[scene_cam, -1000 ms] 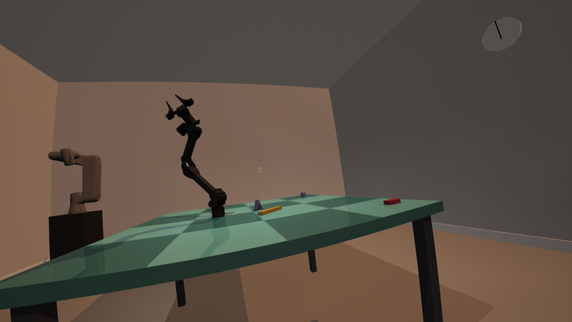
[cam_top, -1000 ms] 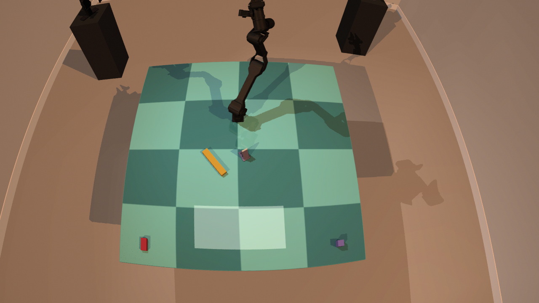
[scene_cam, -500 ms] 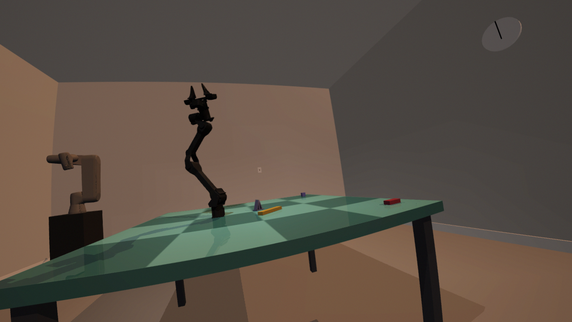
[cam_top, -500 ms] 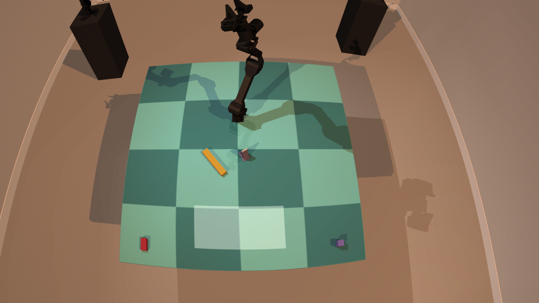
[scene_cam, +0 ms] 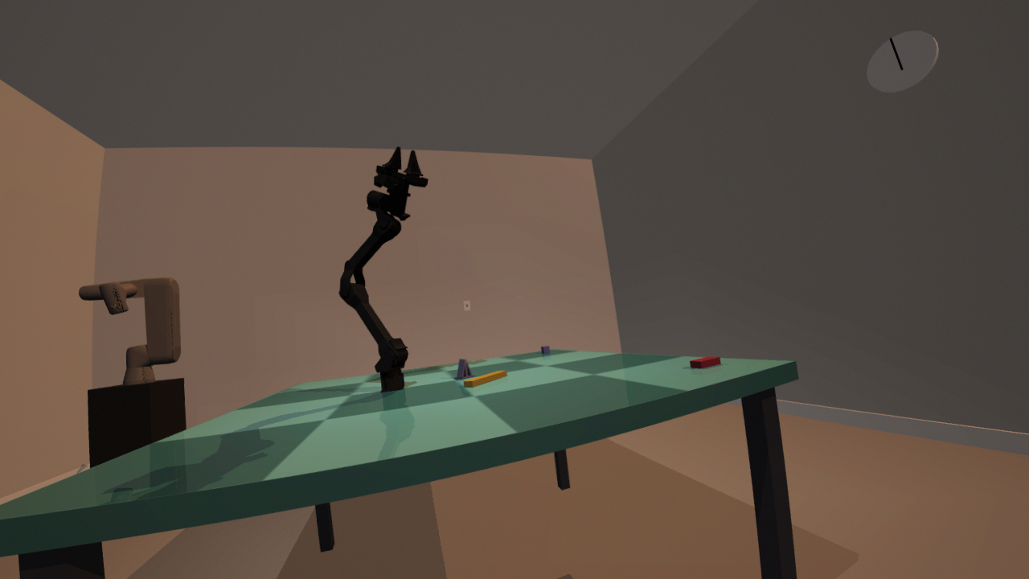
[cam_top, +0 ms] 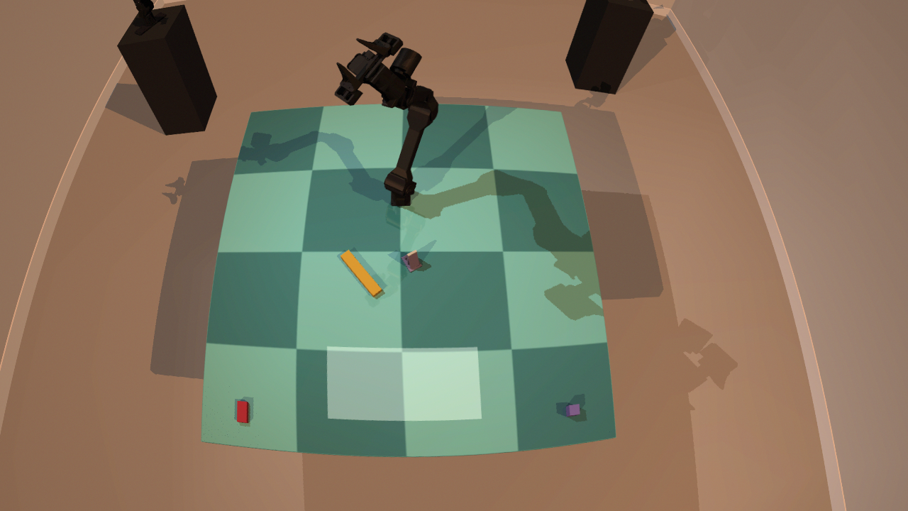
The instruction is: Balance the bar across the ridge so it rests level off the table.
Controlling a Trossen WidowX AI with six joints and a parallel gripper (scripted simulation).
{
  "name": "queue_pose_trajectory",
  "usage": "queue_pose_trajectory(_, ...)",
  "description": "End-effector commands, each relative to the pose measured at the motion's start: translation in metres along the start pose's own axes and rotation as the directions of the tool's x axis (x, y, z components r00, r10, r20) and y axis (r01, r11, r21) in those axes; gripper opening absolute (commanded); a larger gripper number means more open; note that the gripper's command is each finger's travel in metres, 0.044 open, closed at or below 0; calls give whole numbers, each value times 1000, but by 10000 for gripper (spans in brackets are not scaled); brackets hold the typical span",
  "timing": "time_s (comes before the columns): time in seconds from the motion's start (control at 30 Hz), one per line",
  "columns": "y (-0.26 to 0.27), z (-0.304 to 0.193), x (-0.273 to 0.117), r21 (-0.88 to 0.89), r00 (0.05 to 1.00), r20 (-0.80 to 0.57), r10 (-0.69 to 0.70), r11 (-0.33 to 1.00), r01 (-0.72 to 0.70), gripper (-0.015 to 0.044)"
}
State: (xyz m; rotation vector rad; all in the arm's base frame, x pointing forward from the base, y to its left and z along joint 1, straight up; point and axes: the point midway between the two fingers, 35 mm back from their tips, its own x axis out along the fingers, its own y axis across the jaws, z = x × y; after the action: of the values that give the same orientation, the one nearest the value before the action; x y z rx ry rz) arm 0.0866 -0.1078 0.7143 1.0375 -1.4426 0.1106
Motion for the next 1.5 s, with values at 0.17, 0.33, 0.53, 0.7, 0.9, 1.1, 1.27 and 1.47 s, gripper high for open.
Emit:
queue_pose_trajectory(0.17, -107, -35, -2, -354, 952, -117, -283, 907, 227, 315)
queue_pose_trajectory(0.33, -139, -44, -8, -464, 917, -145, -372, 844, 269, 315)
queue_pose_trajectory(0.53, -197, -60, -26, -661, 826, -188, -531, 691, 294, 315)
queue_pose_trajectory(0.7, -243, -71, -47, -794, 728, -215, -651, 551, 257, 315)
queue_pose_trajectory(0.9, -295, -82, -78, -911, 584, -231, -779, 384, 152, 315)
queue_pose_trajectory(1.1, -342, -89, -117, -968, 417, -231, -879, 249, -11, 315)
queue_pose_trajectory(1.27, -375, -92, -152, -969, 266, -219, -939, 177, -173, 315)
queue_pose_trajectory(1.47, -408, -92, -199, -915, 76, -190, -979, 148, -375, 315)
